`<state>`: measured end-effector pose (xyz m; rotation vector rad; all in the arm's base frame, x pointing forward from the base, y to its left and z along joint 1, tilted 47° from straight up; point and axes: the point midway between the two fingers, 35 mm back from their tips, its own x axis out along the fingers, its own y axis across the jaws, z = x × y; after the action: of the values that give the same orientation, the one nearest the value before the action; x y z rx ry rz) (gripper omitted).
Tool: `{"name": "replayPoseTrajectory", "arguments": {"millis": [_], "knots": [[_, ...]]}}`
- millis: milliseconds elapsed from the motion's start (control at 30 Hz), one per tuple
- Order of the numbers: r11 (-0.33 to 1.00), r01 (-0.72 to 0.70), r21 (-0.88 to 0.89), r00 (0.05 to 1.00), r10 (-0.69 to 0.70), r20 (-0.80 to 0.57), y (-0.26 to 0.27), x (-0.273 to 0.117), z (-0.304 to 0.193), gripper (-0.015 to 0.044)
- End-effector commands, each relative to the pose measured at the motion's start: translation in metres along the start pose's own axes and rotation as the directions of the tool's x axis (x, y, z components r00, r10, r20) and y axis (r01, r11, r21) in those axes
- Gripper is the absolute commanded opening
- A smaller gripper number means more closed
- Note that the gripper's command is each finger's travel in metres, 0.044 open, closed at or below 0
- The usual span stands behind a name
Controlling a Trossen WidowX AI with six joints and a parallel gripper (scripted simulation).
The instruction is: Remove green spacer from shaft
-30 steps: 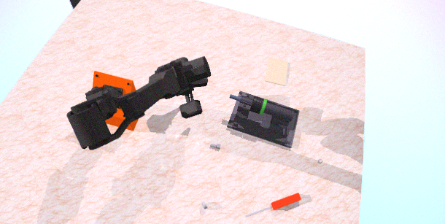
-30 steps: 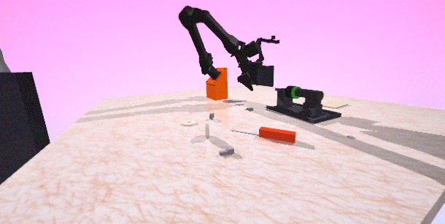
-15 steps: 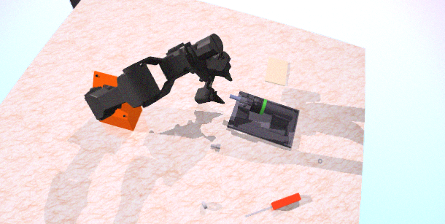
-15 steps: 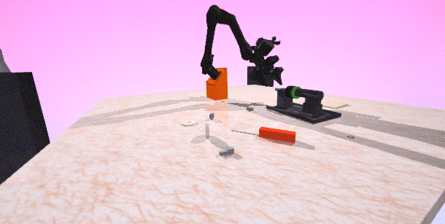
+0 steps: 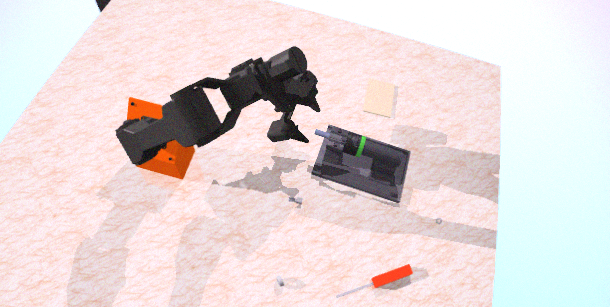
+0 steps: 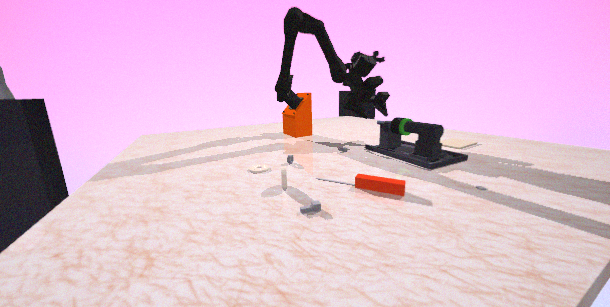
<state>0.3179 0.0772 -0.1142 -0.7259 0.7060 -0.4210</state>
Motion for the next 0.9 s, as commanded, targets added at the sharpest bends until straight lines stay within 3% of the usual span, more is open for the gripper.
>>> {"name": "replayPoseTrajectory", "arguments": {"millis": [0, 600, 867], "knots": [[1.000, 0.005, 0.003, 1.000, -0.005, 0.001, -0.001, 0.000, 0.000, 0.0440], [1.000, 0.002, 0.003, 1.000, -0.002, -0.001, 0.001, 0.000, 0.002, 0.0440], [0.996, -0.092, 0.007, 0.981, 0.092, -0.168, 0.041, 0.011, 0.040, 0.0440]]}}
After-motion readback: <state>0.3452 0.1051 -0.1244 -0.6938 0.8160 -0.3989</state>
